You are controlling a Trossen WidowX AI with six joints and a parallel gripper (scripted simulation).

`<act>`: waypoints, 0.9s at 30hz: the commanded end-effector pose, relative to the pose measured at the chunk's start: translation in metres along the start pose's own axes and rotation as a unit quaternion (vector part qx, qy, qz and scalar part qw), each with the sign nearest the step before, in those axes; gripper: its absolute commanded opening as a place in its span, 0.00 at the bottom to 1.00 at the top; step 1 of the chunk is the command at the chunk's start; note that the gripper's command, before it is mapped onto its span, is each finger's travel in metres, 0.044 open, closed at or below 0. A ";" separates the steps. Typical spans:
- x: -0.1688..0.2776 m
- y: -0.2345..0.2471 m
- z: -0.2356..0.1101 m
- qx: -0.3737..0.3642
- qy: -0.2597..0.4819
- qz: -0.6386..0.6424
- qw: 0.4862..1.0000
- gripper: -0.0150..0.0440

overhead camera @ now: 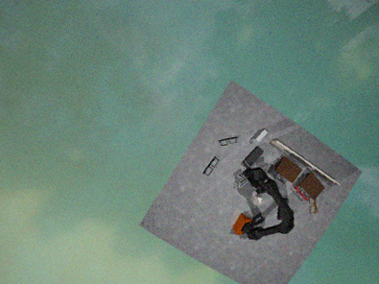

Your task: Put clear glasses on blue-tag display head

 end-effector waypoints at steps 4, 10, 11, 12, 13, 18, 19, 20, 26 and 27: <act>-0.003 -0.008 0.000 0.002 -0.002 -0.001 1.000 0.25; -0.006 -0.013 0.000 0.002 -0.002 -0.001 1.000 0.25; -0.007 -0.014 0.000 0.002 -0.002 -0.001 1.000 0.25; -0.008 -0.015 0.000 0.002 -0.002 -0.001 1.000 0.25; -0.008 -0.015 0.000 0.002 -0.002 -0.001 1.000 0.25; -0.012 -0.019 0.000 0.002 -0.002 -0.001 1.000 0.25; -0.012 -0.020 0.000 0.002 -0.002 -0.001 1.000 0.25; -0.013 -0.021 0.000 0.002 -0.002 -0.001 1.000 0.25; -0.017 -0.025 0.000 0.002 -0.002 -0.001 1.000 0.25; -0.018 -0.026 0.000 0.002 -0.002 -0.001 1.000 0.25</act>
Point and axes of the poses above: the point midway between the two fingers, 35 mm back from their tips, its own z axis out along the fingers, its own y axis across the jaws, x = y × z, the point moved 3 cm from there along -z, back along the fingers, and after that the axes turned 14 degrees about -z, right-handed, at the moved point
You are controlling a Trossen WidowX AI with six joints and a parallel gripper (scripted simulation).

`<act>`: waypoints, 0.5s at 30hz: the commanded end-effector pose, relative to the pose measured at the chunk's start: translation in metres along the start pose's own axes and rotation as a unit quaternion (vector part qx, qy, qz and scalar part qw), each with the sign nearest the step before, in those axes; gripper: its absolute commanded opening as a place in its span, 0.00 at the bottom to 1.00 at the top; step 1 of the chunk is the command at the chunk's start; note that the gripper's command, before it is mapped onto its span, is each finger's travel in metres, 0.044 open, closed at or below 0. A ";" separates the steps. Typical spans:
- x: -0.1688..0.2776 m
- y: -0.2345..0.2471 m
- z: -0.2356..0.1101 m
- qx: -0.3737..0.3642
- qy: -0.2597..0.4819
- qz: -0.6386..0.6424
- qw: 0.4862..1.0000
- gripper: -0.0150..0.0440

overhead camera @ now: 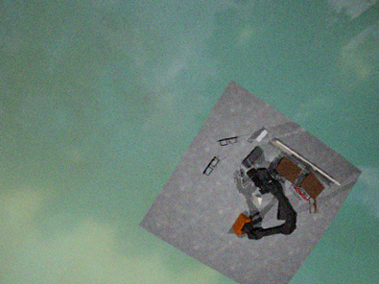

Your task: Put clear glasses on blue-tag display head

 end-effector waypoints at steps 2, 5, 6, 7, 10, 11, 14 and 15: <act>-0.005 -0.005 -0.002 0.000 -0.003 0.000 1.000 0.25; -0.008 -0.007 -0.002 0.001 -0.003 0.000 1.000 0.25; -0.008 -0.007 -0.002 0.001 -0.003 0.000 1.000 0.25; -0.009 -0.008 -0.002 0.001 -0.003 0.000 1.000 0.25; -0.011 -0.009 -0.002 0.001 -0.003 0.000 1.000 0.25; -0.012 -0.010 -0.002 0.001 -0.003 0.000 1.000 0.25; -0.015 -0.011 -0.002 0.001 -0.003 0.000 1.000 0.25; -0.015 -0.012 -0.002 0.001 -0.003 0.000 1.000 0.25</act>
Point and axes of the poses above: the point midway between the two fingers, 35 mm back from their tips, its own z axis out along the fingers, its own y axis across the jaws, x = y × z, the point moved 3 cm from there along -z, back along the fingers, and after that the axes turned 14 degrees about -z, right-handed, at the moved point
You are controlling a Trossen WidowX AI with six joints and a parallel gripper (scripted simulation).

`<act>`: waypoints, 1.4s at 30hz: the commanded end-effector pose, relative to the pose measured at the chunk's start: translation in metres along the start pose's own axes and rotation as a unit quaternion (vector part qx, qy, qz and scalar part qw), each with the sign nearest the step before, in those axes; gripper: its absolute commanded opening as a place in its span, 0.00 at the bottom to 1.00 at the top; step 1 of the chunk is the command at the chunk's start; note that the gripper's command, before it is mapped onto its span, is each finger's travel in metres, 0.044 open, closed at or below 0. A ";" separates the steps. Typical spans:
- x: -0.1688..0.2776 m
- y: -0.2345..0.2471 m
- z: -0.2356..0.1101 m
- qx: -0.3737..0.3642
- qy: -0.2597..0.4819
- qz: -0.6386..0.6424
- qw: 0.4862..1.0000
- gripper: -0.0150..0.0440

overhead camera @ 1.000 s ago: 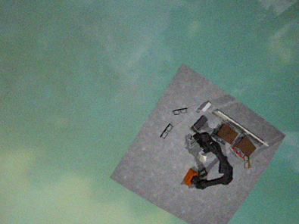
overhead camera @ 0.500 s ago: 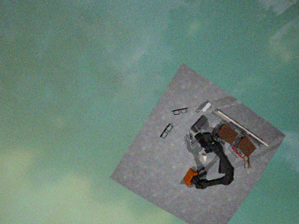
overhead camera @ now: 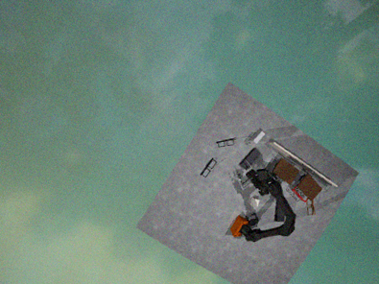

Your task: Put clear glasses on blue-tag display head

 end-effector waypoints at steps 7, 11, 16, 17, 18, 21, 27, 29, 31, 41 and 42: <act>-0.010 -0.004 -0.003 -0.002 -0.005 0.002 1.000 0.25; -0.011 -0.004 -0.003 -0.002 -0.005 0.002 1.000 0.25; -0.012 -0.004 -0.003 -0.002 -0.005 0.003 1.000 0.25; -0.012 -0.005 -0.003 -0.002 -0.005 0.003 1.000 0.25; -0.012 -0.005 -0.003 -0.002 -0.005 0.003 1.000 0.25; -0.013 -0.005 -0.003 -0.002 -0.005 0.003 1.000 0.25; -0.014 -0.005 -0.003 -0.002 -0.005 0.003 1.000 0.25; -0.014 -0.005 -0.003 -0.002 -0.005 0.003 1.000 0.25; -0.014 -0.005 -0.003 -0.002 -0.005 0.003 1.000 0.25; -0.011 -0.004 -0.003 -0.002 -0.005 0.002 1.000 0.25; -0.011 -0.004 -0.003 -0.002 -0.005 0.002 1.000 0.25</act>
Point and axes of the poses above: the point midway between the two fingers, 35 mm back from their tips, its own z axis out along the fingers, its own y axis across the jaws, x = y × z, the point moved 3 cm from there along -z, back along the fingers, and after that the axes turned 14 degrees about -z, right-handed, at the moved point
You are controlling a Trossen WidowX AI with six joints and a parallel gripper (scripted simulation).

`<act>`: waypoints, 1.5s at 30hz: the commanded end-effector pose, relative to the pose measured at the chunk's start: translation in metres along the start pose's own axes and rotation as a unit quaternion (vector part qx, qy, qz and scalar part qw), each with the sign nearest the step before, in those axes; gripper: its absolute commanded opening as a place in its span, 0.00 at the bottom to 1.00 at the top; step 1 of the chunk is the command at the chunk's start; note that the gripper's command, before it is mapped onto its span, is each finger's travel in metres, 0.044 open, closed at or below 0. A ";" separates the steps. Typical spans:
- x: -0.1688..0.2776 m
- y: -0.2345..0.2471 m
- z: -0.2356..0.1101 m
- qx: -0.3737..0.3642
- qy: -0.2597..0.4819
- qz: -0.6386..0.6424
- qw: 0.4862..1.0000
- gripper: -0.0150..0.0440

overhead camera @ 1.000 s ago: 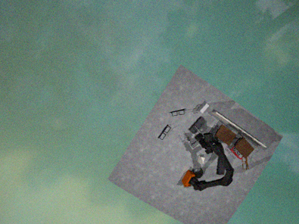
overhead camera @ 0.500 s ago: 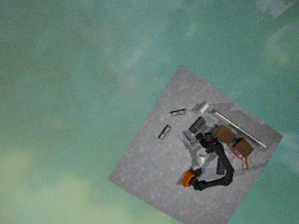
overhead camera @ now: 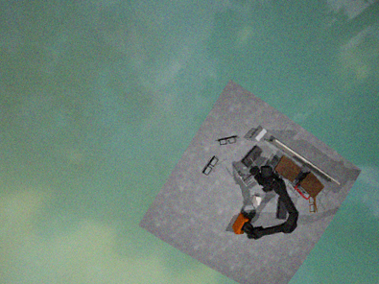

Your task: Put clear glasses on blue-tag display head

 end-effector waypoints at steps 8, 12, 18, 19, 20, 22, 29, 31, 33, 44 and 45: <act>0.002 0.000 0.000 0.000 -0.001 0.002 1.000 0.25; 0.005 0.001 0.000 0.000 0.000 0.002 1.000 0.25; 0.008 0.002 0.000 0.000 0.000 0.002 1.000 0.25; 0.009 0.002 0.000 0.000 0.000 0.002 1.000 0.25; 0.009 0.002 -0.001 0.000 0.000 0.002 1.000 0.25; 0.009 0.003 -0.005 0.000 0.000 0.002 1.000 0.25; 0.011 0.004 -0.040 -0.001 0.000 0.001 1.000 0.25; 0.012 0.004 -0.052 -0.001 0.000 0.001 1.000 0.25; 0.013 0.004 -0.059 -0.001 0.000 0.001 1.000 0.25; 0.016 -0.004 -0.061 -0.001 0.000 -0.108 0.994 0.25; 0.017 -0.005 -0.061 -0.001 0.000 -0.125 0.992 0.25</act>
Point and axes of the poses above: the point midway between the two fingers, 35 mm back from their tips, its own z axis out along the fingers, its own y axis across the jaws, x = y × z, the point moved 3 cm from there along -z, back along the fingers, and after that the axes turned 14 degrees about -z, right-handed, at the moved point
